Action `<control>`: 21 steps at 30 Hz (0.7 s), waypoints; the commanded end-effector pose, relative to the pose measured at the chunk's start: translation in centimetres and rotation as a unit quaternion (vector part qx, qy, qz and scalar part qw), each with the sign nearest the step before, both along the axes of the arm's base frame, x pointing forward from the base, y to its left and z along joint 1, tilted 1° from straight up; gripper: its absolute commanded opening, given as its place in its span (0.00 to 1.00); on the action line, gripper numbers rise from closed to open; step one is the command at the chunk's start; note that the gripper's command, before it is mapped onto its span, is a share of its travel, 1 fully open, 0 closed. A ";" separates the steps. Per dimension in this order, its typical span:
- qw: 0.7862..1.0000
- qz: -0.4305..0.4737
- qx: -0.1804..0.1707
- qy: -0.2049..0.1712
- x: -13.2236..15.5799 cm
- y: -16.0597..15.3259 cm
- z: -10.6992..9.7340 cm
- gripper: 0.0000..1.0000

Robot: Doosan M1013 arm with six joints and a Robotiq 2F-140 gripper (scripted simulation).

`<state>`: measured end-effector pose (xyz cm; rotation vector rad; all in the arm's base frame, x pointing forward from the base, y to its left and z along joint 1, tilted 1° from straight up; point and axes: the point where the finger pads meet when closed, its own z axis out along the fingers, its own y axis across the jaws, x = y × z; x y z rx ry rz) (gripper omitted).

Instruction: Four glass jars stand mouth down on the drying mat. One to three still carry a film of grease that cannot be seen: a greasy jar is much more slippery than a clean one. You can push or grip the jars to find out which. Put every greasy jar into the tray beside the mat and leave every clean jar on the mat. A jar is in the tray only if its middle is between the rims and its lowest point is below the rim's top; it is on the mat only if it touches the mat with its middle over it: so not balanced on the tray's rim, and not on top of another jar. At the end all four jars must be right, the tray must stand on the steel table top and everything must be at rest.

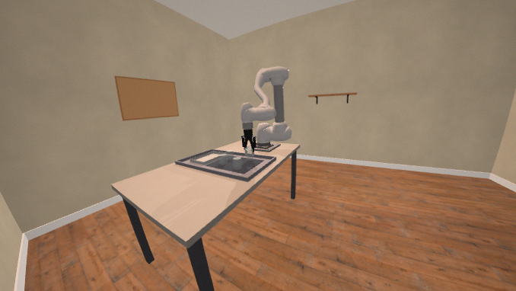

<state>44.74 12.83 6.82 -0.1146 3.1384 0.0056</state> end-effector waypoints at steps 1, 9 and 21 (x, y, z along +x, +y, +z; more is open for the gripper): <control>1.000 -0.001 0.000 -0.004 0.4 0.3 1.5 0.00; 1.000 -0.001 0.000 -0.004 0.4 0.3 3.1 0.00; 1.000 -0.001 0.000 -0.004 0.4 0.3 6.2 0.00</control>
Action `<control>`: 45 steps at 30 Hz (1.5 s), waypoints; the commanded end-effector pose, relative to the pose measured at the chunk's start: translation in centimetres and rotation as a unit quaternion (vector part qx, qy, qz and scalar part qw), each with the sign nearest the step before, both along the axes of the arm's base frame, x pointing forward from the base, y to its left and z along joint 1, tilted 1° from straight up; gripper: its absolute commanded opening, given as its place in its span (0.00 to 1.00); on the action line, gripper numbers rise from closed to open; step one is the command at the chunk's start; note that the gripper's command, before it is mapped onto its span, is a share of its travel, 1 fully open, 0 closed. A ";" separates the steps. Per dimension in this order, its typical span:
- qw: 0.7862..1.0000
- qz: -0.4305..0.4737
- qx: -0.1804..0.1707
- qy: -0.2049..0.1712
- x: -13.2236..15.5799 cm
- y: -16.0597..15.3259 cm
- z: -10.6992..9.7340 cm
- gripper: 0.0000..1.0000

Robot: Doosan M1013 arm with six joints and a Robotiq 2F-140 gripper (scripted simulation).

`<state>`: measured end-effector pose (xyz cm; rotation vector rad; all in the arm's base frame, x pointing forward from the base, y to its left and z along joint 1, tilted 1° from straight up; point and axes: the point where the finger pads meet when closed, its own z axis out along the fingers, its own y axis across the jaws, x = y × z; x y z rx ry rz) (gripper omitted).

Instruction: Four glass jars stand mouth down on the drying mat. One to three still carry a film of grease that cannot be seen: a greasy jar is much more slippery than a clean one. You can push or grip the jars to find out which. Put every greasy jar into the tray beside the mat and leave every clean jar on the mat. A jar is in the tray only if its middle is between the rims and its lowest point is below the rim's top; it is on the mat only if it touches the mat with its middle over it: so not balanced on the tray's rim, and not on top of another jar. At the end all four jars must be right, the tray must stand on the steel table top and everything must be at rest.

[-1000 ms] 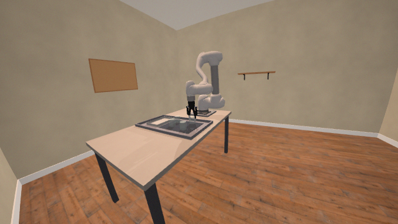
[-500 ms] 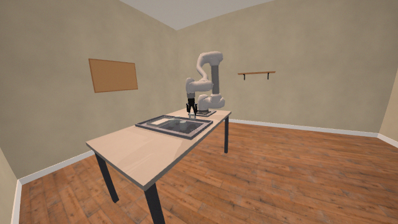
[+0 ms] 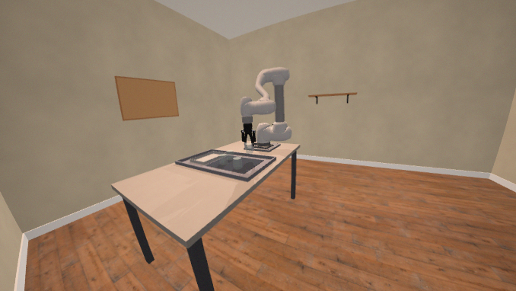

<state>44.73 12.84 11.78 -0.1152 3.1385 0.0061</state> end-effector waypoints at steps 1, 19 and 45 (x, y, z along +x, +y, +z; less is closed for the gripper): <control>1.000 -0.002 0.000 -0.004 0.4 0.3 1.5 0.00; 1.000 -0.002 0.000 -0.004 0.4 0.2 5.8 0.00; 1.000 -0.002 0.000 -0.004 2.1 -6.1 6.0 0.00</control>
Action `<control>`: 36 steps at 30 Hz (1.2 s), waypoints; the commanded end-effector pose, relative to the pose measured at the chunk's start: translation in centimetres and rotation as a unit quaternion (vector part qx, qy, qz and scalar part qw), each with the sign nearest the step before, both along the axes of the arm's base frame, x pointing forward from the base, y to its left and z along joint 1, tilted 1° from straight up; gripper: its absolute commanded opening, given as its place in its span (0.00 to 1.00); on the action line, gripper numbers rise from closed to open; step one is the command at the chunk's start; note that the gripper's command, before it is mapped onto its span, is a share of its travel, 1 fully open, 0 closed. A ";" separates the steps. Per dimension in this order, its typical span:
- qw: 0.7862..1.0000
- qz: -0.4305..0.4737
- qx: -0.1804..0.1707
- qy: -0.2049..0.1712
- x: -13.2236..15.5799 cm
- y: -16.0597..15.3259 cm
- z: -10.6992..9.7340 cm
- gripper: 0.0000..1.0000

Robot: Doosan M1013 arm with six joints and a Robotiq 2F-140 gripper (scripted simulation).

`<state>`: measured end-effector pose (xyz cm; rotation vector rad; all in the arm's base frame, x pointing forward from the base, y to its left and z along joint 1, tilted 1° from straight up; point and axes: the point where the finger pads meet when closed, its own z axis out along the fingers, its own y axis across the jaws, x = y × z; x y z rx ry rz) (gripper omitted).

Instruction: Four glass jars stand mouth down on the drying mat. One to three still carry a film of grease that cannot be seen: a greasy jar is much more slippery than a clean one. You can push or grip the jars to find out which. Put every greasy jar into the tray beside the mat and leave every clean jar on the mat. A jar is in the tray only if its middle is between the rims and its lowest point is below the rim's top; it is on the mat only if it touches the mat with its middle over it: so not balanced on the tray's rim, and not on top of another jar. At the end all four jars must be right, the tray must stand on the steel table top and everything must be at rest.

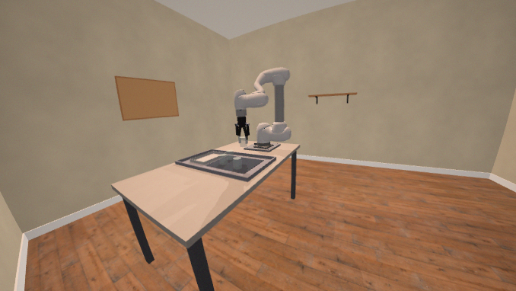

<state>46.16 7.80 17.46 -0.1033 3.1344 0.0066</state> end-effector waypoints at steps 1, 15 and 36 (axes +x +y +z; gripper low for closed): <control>1.000 0.002 0.000 -0.002 0.8 -1.4 0.3 0.00; 1.000 0.002 0.000 -0.002 1.9 -5.2 0.3 0.00; 1.000 0.002 0.000 -0.002 3.5 -11.3 0.3 0.00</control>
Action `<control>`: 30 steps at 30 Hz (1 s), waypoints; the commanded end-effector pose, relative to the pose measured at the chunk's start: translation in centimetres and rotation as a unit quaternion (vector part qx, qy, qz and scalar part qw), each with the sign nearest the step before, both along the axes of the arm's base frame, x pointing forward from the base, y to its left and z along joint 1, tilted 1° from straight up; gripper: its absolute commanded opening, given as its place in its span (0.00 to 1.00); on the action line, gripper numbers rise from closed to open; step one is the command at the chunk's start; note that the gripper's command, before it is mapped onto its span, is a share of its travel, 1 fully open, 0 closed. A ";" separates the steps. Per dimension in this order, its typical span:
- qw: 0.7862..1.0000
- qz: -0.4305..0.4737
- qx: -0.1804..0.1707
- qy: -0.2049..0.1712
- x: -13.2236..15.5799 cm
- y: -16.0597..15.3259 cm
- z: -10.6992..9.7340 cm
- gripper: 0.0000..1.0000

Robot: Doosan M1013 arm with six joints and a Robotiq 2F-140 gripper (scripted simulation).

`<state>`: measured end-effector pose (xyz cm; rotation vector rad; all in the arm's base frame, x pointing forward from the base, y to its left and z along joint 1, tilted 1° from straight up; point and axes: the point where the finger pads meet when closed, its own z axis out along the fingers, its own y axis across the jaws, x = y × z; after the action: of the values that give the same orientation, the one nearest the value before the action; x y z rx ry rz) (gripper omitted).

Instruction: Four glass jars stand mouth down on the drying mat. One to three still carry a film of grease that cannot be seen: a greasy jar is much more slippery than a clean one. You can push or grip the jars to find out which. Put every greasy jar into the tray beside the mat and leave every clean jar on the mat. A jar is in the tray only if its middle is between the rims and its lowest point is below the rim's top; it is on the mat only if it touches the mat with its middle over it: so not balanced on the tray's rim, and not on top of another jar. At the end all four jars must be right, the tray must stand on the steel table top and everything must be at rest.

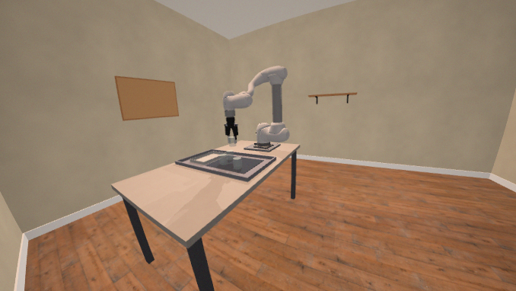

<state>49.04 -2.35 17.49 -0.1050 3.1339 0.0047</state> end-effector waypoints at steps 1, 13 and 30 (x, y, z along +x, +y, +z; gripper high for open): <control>1.000 0.002 0.001 -0.001 0.8 -1.5 0.3 0.00; 1.000 0.002 0.001 -0.001 1.6 -4.7 0.3 0.00; 1.000 0.002 0.001 -0.001 3.0 -9.5 0.3 0.00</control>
<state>51.42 -10.69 17.48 -0.1062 3.1341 0.0037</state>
